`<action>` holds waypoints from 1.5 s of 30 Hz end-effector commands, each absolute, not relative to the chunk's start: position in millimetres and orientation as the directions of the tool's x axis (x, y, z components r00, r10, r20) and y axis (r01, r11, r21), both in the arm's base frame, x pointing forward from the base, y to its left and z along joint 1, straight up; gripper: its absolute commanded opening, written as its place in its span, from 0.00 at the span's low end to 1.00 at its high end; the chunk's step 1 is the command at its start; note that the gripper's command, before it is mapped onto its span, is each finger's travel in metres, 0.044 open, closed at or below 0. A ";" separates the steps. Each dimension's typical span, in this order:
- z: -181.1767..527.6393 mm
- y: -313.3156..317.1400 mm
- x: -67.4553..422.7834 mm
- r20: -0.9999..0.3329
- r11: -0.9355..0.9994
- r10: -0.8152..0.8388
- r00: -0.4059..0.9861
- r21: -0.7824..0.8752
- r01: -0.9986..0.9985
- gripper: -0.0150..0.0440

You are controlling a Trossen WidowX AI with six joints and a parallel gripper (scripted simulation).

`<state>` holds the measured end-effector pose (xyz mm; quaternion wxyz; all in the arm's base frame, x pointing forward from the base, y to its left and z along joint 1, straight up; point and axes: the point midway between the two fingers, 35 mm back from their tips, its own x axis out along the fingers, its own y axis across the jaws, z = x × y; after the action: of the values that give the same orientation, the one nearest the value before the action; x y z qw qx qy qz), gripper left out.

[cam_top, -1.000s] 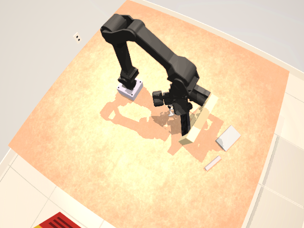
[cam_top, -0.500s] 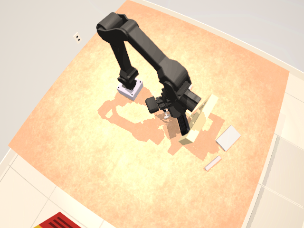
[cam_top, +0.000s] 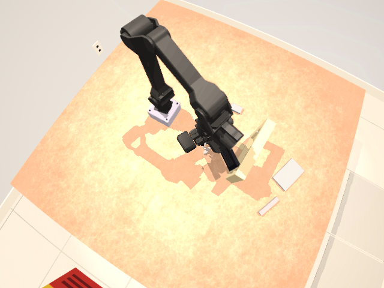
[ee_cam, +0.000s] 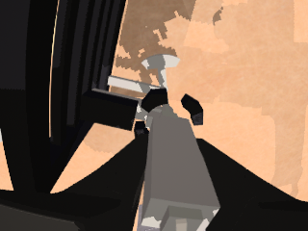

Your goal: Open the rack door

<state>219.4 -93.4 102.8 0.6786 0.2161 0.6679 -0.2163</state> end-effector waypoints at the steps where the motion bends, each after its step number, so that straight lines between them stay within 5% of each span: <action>1: 102.7 -99.2 217.8 -1.000 0.847 -0.009 0.021 0.004 0.532 0.27; 45: 103.7 -178.9 205.1 -1.000 0.999 -0.016 0.019 -0.015 0.034 0.27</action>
<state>204.9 -177.8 104.0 0.7148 0.0135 0.6988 -0.0252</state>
